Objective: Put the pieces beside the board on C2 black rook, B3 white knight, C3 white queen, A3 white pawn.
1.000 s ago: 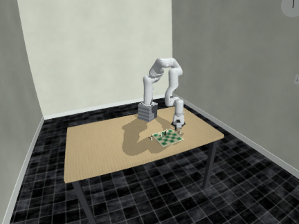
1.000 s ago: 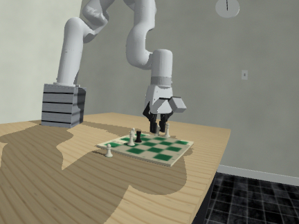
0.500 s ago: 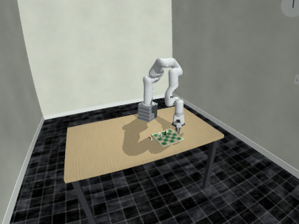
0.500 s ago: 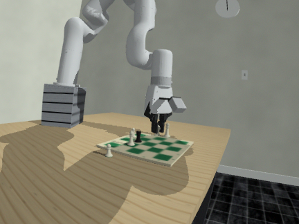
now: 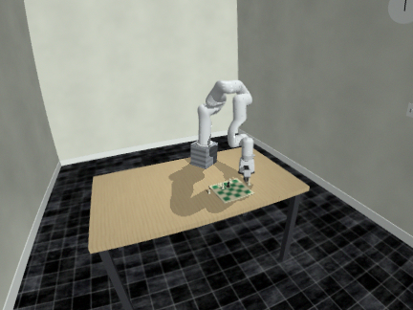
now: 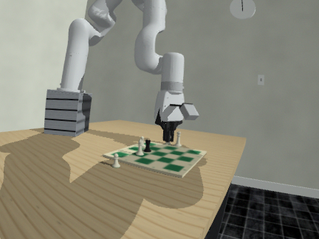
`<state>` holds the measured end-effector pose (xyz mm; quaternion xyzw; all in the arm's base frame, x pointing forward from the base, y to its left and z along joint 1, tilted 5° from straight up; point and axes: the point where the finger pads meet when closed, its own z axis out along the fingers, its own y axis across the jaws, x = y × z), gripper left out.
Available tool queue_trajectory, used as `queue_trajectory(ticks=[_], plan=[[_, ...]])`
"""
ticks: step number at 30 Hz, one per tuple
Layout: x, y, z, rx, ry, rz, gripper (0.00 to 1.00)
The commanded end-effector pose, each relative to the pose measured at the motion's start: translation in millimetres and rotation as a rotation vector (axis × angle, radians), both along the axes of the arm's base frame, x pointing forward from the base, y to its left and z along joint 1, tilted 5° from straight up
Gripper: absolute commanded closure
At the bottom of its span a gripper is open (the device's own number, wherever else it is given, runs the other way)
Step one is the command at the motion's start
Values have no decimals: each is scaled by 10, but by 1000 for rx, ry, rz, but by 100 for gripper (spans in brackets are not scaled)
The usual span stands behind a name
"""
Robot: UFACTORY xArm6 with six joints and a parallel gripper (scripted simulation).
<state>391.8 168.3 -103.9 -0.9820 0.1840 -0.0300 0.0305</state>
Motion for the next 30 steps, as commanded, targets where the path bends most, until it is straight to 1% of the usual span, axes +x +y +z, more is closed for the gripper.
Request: queue_trajectory(ticks=[1, 21, 23, 25, 30], plan=[[11, 5, 9, 1, -3, 0, 100], [9, 4, 33, 1, -3, 0, 100], [6, 1, 83, 1, -3, 0, 100], [-2, -4, 181, 1, -3, 0, 100], [-29, -23, 560, 1, -3, 0, 100]])
